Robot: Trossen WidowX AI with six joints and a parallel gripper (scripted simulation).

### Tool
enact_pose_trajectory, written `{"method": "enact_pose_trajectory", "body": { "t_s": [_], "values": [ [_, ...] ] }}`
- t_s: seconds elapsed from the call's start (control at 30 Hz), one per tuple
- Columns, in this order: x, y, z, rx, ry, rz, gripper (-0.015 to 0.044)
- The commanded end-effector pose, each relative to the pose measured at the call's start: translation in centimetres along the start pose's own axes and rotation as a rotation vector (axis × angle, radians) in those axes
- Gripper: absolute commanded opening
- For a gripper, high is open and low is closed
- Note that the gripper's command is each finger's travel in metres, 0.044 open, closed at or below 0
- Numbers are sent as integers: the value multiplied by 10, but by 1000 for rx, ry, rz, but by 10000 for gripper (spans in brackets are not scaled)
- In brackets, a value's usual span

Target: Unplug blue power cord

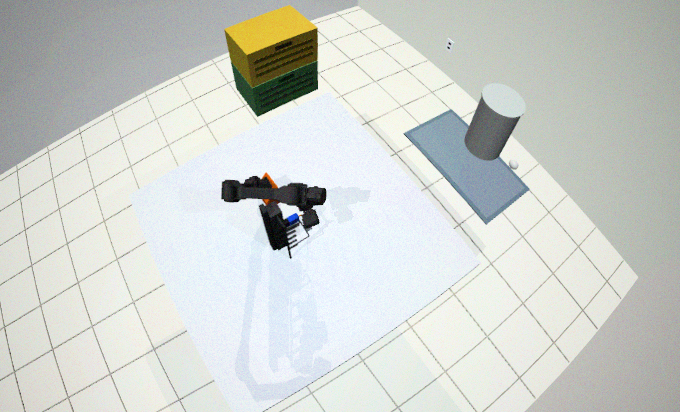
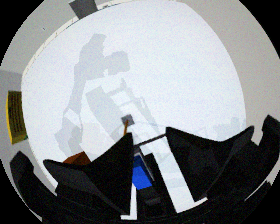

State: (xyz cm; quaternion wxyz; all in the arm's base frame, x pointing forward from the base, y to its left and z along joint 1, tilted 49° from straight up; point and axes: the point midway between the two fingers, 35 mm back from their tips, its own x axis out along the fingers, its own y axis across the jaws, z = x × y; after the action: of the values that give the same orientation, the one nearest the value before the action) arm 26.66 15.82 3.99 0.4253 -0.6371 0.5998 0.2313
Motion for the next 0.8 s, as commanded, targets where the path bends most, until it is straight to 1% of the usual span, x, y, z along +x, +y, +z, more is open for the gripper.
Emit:
{"method": "enact_pose_trajectory", "body": {
  "t_s": [0.0, 0.5, 0.77],
  "values": [
    [13, 33, -21, -254, 227, 53, 160],
    [13, 32, -21, -254, 227, 53, 160],
    [10, 29, -30, -254, 227, 53, 160]
  ]
}}
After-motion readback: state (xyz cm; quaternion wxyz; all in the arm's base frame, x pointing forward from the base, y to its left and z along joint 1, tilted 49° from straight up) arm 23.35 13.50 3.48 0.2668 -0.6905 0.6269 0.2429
